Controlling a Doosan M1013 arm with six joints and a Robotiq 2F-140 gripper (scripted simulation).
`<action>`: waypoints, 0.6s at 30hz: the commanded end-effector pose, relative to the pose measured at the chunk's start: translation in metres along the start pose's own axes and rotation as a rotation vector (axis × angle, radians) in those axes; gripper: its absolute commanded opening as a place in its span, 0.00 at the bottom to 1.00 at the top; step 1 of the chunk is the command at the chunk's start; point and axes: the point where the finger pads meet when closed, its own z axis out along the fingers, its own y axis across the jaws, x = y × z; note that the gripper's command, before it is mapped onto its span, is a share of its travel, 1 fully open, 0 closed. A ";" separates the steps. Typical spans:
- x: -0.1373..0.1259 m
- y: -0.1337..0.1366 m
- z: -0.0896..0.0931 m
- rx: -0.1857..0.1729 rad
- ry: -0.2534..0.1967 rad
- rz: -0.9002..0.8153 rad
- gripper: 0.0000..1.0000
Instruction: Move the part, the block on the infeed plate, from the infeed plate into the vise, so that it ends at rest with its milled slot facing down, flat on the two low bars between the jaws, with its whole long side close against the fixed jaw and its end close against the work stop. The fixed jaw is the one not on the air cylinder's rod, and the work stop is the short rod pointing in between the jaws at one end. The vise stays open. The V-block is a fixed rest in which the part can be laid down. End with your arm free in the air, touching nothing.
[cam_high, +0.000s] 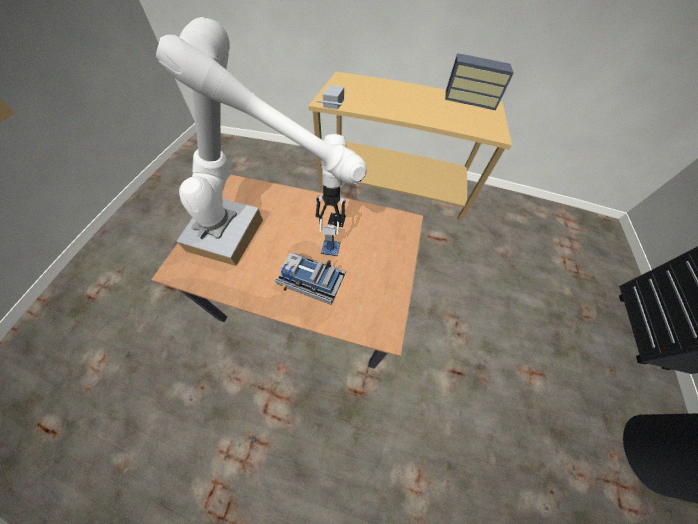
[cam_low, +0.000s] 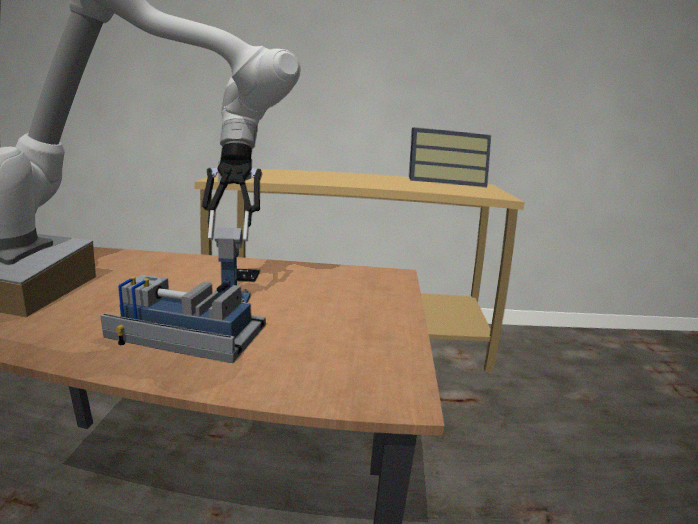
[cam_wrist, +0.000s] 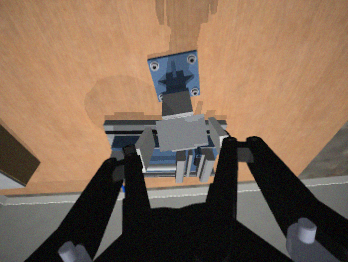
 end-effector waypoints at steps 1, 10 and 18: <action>0.000 0.002 -0.002 0.000 -0.024 0.007 0.51; 0.002 0.002 -0.002 0.000 -0.108 0.007 0.51; 0.004 0.002 -0.002 0.000 -0.161 0.007 0.51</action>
